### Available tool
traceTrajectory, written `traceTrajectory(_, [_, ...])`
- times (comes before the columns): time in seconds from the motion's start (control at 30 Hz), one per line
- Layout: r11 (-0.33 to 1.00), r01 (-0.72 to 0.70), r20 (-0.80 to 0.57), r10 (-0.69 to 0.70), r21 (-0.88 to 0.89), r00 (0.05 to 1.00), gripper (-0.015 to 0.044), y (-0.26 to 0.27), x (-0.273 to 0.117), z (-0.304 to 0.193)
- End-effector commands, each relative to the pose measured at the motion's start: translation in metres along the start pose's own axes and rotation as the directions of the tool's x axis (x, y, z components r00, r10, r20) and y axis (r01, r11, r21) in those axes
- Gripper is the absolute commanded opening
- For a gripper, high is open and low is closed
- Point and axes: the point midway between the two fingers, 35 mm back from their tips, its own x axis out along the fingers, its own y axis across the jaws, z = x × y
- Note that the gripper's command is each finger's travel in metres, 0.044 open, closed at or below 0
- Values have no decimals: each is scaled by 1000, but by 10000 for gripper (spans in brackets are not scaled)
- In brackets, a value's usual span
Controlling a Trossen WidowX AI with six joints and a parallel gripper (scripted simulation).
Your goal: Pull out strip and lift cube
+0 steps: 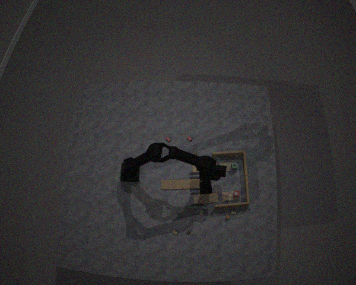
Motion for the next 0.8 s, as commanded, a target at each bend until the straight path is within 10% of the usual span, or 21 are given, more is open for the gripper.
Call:
traceTrajectory(0.0, [1000, 0, -3, 0, 1, 1000, 0, 2, -10, -11])
traceTrajectory(0.77, [1000, -1, -13, 1, -1, 1000, 0, 16, -39, -85])
